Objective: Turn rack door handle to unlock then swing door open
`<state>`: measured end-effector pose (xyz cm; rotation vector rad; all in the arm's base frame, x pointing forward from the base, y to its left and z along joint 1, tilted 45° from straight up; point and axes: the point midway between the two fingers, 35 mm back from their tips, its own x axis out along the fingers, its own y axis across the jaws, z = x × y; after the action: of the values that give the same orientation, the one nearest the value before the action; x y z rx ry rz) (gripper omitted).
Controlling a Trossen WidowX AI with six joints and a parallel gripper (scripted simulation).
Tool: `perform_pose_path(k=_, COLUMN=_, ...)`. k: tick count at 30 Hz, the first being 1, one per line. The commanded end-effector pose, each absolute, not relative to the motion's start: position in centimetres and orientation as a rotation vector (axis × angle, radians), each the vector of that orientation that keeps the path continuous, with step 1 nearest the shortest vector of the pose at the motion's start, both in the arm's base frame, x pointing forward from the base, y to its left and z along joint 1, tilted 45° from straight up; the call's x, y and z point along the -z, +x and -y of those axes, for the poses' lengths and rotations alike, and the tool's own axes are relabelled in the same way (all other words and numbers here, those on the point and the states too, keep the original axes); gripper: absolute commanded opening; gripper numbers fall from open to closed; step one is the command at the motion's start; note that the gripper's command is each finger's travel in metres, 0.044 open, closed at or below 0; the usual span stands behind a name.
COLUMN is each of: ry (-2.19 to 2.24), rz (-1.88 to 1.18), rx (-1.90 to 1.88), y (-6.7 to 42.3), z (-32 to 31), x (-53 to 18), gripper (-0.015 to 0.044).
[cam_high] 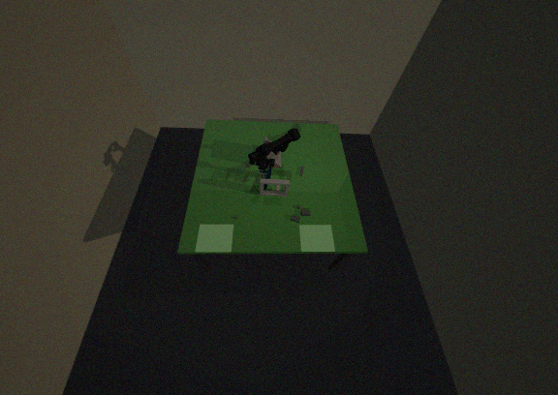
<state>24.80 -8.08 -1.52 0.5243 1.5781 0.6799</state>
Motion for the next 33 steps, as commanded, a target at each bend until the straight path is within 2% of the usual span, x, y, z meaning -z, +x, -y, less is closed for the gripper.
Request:
perform_pose_path(k=1, ry=0.455, rz=-1.545, rx=-0.74, y=25.2, z=8.8, x=2.2, gripper=0.0022)
perform_pose_path(k=24, ry=0.347, rz=-1.48, rx=-0.844, y=25.9, z=10.1, x=3.5, gripper=0.0022)
perform_pose_path(k=33, ry=0.347, rz=-1.48, rx=-0.844, y=25.9, z=10.1, x=3.5, gripper=0.0258)
